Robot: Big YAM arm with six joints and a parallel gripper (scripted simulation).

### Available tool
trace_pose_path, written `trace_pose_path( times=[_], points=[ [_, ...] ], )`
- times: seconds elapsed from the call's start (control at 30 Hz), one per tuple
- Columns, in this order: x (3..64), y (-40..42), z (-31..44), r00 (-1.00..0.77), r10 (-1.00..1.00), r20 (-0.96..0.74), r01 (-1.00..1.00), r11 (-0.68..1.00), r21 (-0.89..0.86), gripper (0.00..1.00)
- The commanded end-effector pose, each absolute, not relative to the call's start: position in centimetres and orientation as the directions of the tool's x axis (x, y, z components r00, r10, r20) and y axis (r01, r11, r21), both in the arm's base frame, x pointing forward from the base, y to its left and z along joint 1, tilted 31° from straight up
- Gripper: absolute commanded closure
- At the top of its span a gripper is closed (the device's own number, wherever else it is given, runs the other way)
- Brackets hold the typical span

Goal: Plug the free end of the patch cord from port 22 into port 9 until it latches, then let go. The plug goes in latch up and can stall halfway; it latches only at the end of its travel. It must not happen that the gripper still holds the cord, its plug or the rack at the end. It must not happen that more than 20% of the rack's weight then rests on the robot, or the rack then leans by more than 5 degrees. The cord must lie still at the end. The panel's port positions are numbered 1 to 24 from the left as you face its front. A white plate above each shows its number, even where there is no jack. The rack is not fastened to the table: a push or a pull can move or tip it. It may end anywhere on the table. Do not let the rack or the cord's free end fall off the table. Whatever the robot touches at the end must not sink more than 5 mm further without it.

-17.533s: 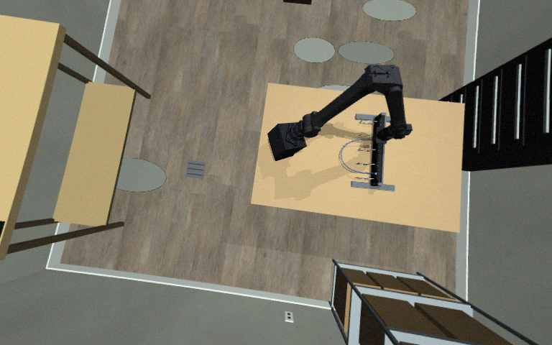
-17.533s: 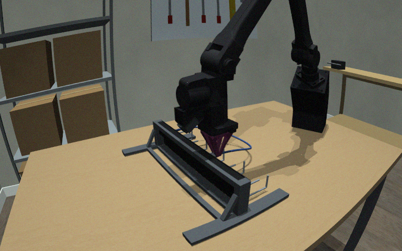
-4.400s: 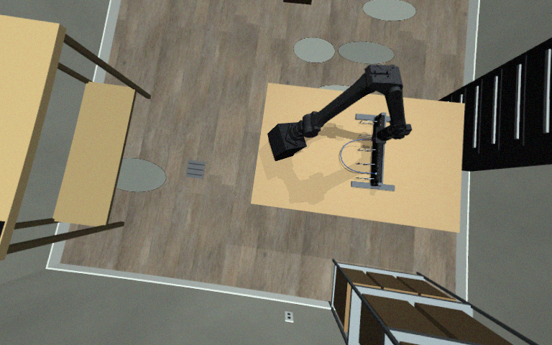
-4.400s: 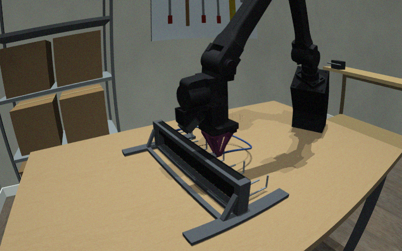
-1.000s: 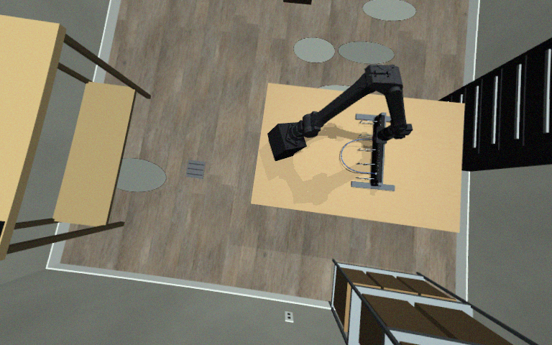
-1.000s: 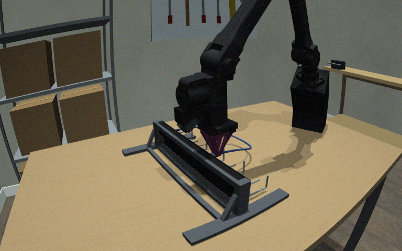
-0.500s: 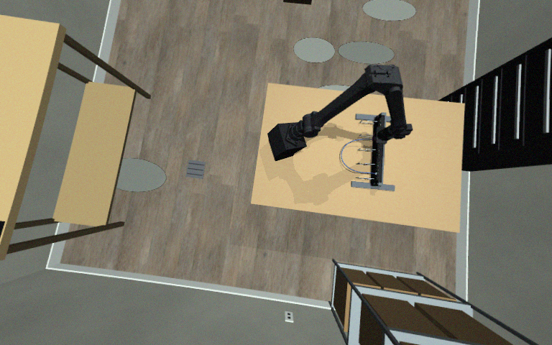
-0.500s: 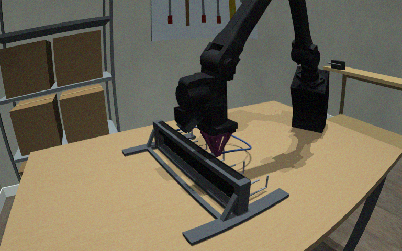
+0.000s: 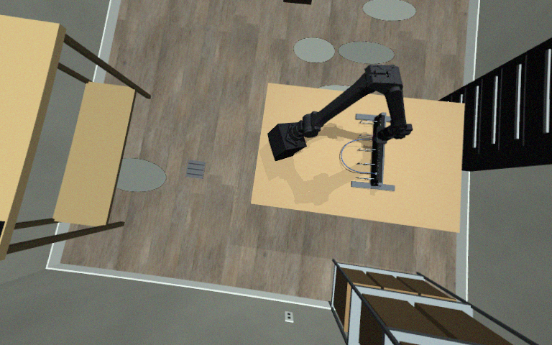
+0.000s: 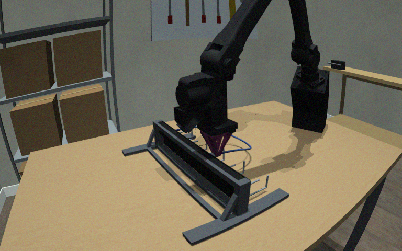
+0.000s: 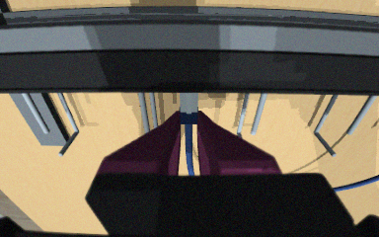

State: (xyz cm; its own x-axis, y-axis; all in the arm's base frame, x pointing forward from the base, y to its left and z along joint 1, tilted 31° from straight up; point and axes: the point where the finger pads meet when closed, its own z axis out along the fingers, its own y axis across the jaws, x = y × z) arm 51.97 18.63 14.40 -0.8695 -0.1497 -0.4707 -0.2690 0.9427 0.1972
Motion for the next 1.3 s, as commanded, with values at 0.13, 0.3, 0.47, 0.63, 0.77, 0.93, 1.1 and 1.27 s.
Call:
trace_pose_path(
  times=[0.13,0.3,0.47,0.63,0.77,0.93,1.1,1.27],
  points=[
    [51.54,18.87,16.01,-0.849,-0.156,-0.505,-0.288,0.937,0.196,1.00],
    [51.53,18.89,16.01,-0.849,-0.156,-0.505,-0.289,0.937,0.196,1.00],
    [51.54,18.87,16.02,-0.849,-0.157,-0.505,-0.289,0.937,0.195,1.00],
    [51.56,18.84,16.05,-0.848,-0.157,-0.506,-0.289,0.937,0.195,1.00],
    [51.58,18.83,16.07,-0.848,-0.157,-0.506,-0.290,0.937,0.195,1.00],
    [51.61,18.80,16.09,-0.849,-0.157,-0.504,-0.289,0.937,0.194,1.00],
    [51.71,18.79,16.12,-0.850,-0.157,-0.502,-0.288,0.938,0.194,1.00],
    [51.88,18.80,16.22,-0.851,-0.157,-0.502,-0.287,0.938,0.194,1.00]
  ],
)
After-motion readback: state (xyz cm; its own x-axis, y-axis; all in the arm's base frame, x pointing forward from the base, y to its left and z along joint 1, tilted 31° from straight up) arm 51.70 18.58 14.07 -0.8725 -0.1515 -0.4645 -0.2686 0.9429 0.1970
